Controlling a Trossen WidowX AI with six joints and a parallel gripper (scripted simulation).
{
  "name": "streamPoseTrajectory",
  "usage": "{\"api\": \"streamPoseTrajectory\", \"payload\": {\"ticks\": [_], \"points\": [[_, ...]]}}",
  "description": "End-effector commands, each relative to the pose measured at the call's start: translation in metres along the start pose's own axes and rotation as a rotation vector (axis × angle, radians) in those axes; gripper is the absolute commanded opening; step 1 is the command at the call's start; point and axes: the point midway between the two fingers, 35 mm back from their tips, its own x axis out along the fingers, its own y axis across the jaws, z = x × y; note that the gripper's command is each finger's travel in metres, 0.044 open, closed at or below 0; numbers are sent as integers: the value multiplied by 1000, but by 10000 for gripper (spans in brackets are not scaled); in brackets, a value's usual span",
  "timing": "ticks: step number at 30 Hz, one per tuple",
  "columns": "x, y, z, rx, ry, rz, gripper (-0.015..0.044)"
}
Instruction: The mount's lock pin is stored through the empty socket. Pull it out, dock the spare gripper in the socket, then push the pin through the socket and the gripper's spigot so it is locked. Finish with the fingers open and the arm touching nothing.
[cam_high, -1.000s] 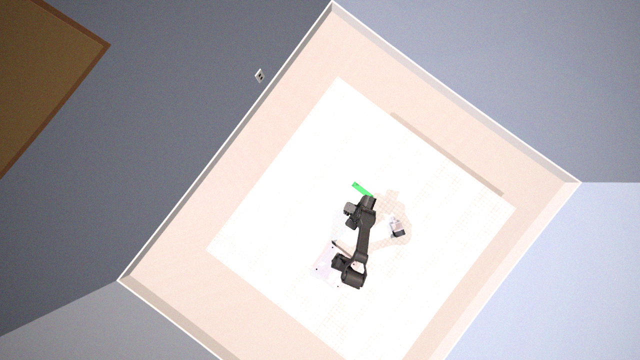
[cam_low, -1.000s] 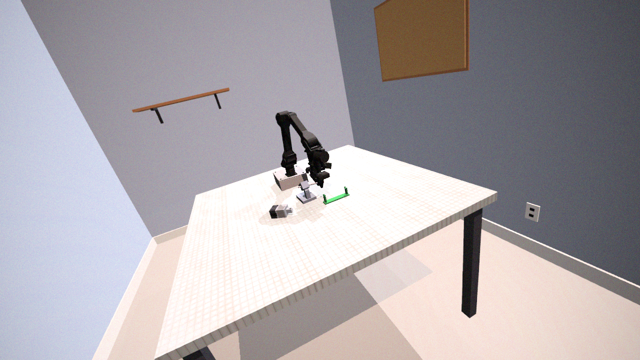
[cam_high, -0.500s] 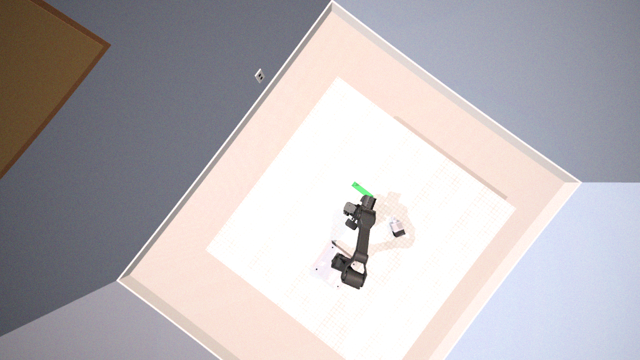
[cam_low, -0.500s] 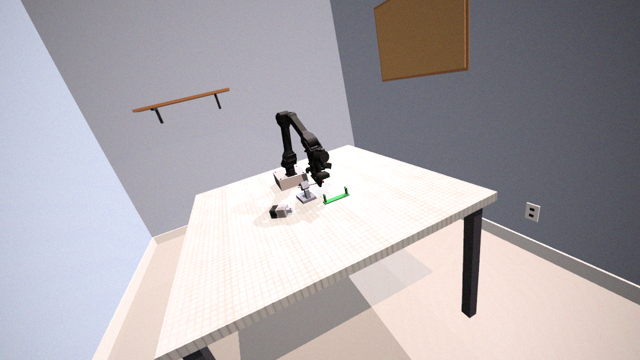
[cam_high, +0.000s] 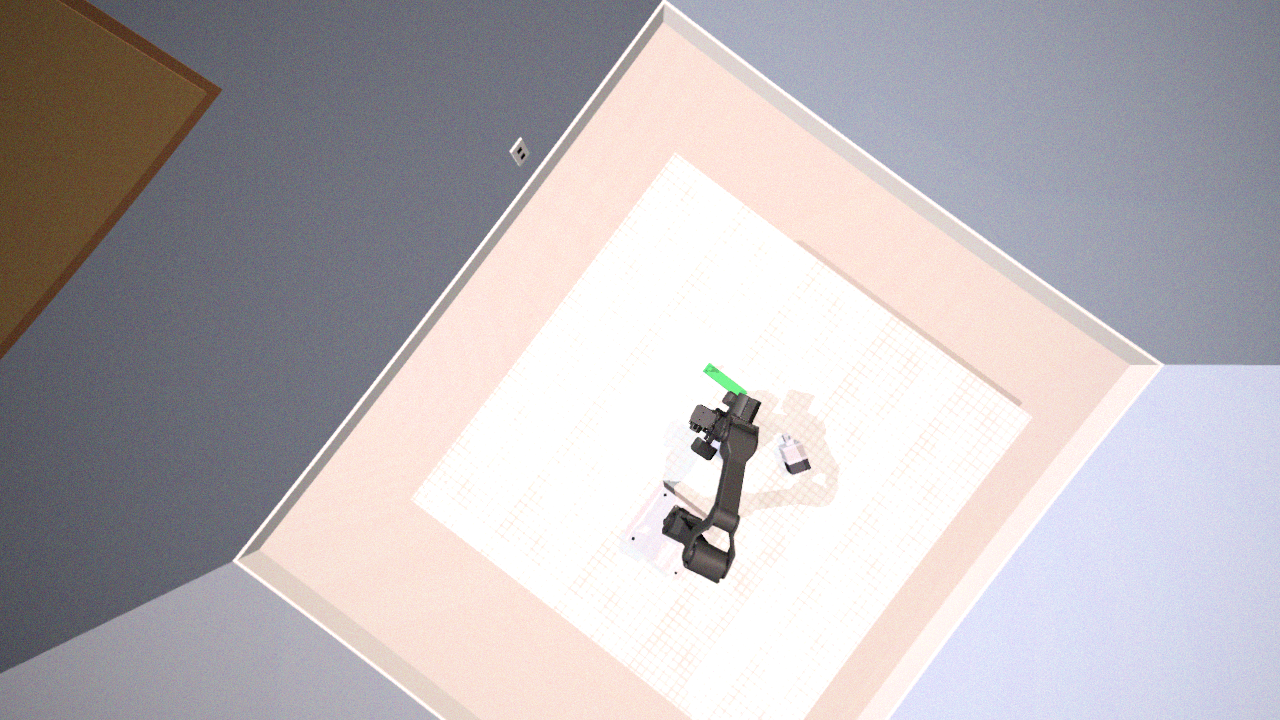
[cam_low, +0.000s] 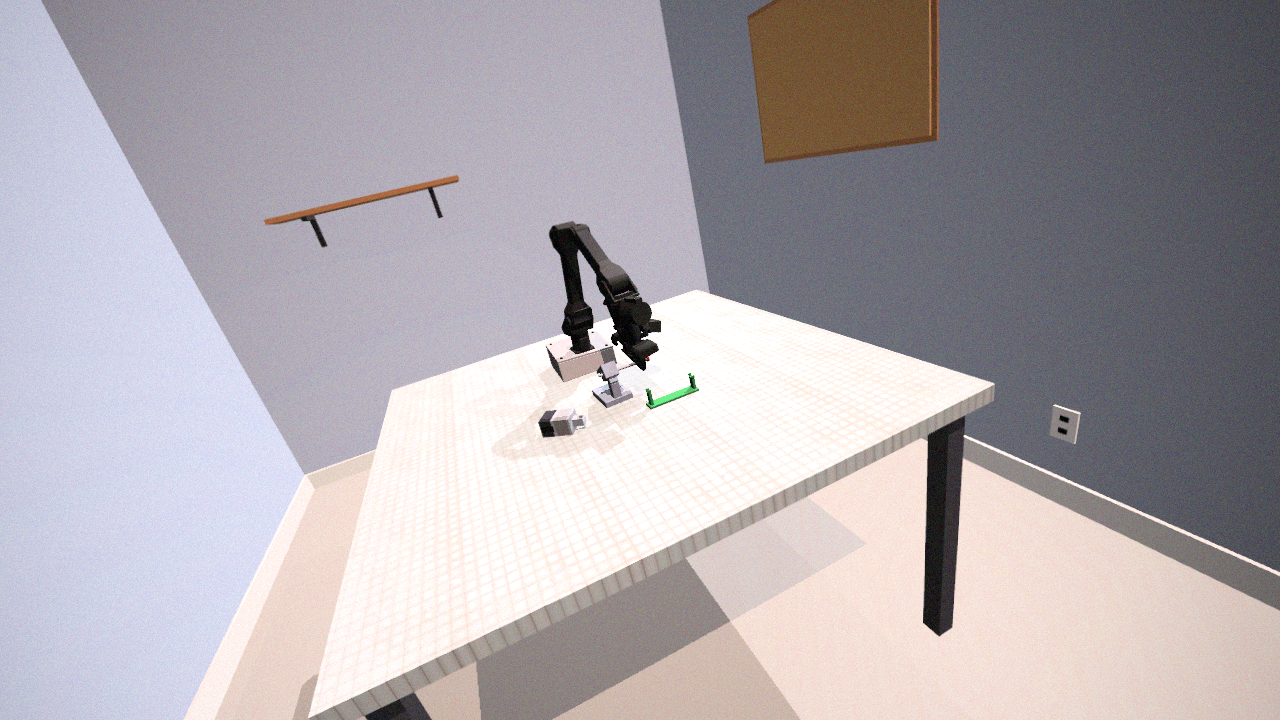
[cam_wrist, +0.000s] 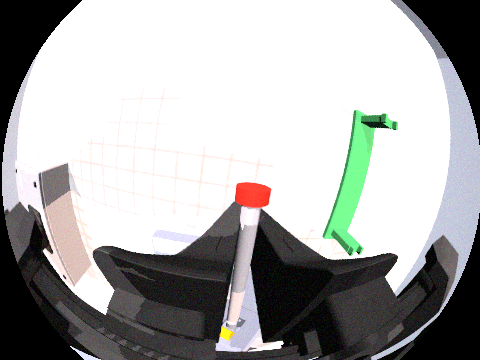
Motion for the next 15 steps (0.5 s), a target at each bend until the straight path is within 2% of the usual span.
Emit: {"api": "streamPoseTrajectory", "payload": {"ticks": [1,15], "points": [[-2,0,4,-2,-33,1,0],[-5,-1,14,-4,-38,2,0]]}}
